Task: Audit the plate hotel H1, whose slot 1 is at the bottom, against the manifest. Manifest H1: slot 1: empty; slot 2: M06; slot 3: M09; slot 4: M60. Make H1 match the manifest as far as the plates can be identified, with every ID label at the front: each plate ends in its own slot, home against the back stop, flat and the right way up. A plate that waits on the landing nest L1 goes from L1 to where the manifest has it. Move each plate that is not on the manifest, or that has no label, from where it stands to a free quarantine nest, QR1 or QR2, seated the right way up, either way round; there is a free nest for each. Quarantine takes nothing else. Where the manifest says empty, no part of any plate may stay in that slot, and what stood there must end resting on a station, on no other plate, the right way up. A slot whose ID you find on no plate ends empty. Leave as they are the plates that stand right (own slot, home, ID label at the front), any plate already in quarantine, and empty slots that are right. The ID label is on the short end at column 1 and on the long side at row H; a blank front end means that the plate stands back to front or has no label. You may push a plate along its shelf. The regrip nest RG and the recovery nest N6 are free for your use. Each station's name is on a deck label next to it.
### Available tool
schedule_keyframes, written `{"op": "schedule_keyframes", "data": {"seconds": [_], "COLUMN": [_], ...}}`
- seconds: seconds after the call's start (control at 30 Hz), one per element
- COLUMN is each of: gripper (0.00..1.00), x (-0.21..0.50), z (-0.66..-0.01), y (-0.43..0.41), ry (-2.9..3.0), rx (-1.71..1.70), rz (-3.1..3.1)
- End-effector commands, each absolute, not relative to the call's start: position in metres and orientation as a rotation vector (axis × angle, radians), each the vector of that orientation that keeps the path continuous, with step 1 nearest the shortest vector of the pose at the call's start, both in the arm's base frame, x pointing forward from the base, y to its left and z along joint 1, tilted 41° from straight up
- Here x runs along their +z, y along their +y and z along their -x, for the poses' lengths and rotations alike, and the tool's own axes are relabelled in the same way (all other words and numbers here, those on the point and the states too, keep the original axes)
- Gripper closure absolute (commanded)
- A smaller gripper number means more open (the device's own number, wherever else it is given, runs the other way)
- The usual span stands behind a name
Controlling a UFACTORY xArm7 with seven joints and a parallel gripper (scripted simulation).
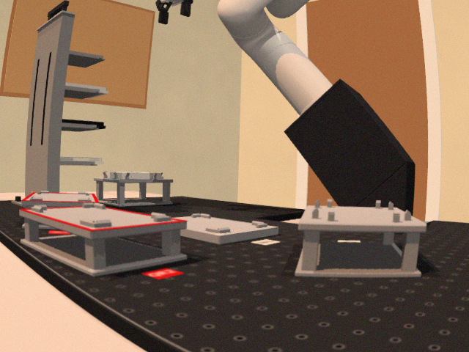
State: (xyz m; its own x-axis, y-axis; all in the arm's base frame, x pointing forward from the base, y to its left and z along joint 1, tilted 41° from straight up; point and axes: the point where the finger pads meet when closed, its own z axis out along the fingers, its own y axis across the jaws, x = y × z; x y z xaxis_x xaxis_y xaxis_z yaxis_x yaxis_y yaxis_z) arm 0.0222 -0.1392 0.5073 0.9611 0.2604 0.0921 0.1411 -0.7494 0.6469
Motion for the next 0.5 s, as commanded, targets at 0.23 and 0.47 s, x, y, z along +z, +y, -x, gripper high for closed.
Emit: {"op": "schedule_keyframes", "data": {"seconds": [0.23,0.47], "gripper": [0.0,0.0], "x": [0.512,0.515], "z": [-0.061,-0.095], "y": [-0.128,-0.119], "ry": [0.281,0.282], "rx": [0.23,0.23], "rz": [-2.424,-2.424]}}
